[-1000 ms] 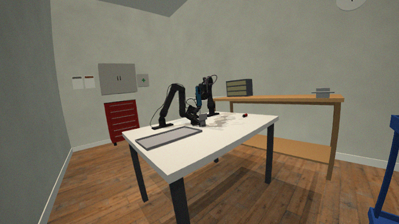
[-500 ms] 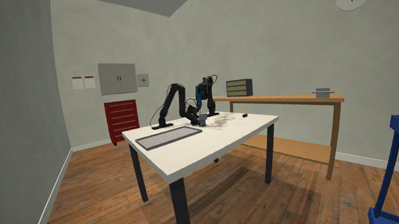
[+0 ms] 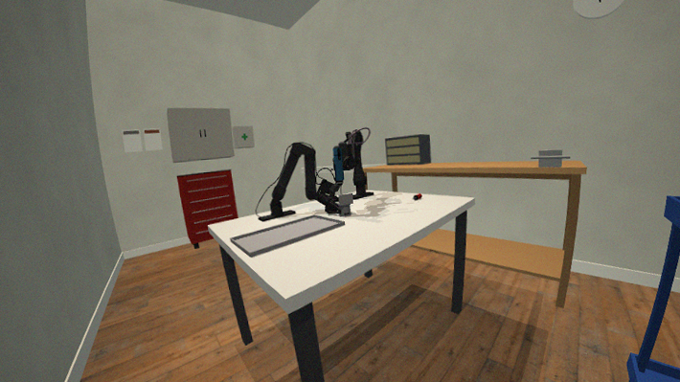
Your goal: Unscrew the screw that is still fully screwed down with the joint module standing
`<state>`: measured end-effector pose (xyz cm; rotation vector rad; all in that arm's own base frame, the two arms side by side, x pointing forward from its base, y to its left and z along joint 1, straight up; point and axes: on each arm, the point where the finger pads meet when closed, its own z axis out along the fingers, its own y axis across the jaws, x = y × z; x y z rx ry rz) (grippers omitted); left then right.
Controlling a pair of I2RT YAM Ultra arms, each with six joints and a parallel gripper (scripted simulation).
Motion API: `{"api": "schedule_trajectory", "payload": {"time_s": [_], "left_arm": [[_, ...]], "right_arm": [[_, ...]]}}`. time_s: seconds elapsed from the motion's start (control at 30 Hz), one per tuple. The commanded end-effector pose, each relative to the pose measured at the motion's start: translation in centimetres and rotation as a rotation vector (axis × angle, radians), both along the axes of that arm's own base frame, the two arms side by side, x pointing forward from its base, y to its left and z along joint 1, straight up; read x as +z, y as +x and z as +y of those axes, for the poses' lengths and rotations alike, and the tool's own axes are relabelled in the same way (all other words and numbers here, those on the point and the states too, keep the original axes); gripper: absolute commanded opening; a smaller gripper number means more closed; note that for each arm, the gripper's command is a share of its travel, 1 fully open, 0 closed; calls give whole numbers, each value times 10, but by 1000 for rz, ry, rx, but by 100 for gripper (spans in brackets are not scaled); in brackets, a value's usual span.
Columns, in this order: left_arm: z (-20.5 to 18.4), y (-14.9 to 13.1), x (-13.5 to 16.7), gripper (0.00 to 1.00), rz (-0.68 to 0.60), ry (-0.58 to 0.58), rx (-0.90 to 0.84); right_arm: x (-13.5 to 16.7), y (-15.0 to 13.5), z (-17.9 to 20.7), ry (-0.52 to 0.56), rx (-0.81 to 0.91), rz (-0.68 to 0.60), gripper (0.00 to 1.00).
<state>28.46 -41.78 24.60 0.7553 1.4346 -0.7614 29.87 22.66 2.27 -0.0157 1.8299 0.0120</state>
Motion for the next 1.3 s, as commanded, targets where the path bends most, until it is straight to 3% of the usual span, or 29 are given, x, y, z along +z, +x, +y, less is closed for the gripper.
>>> {"api": "schedule_trajectory", "payload": {"time_s": [0.0,1.27], "left_arm": [[-2,-4,41,42,-74,-119,-3],[1,-7,39,42,-70,-113,-4]], "right_arm": [[5,2,2,19,-2,-12,59],[5,2,2,19,-2,-12,59]]}}
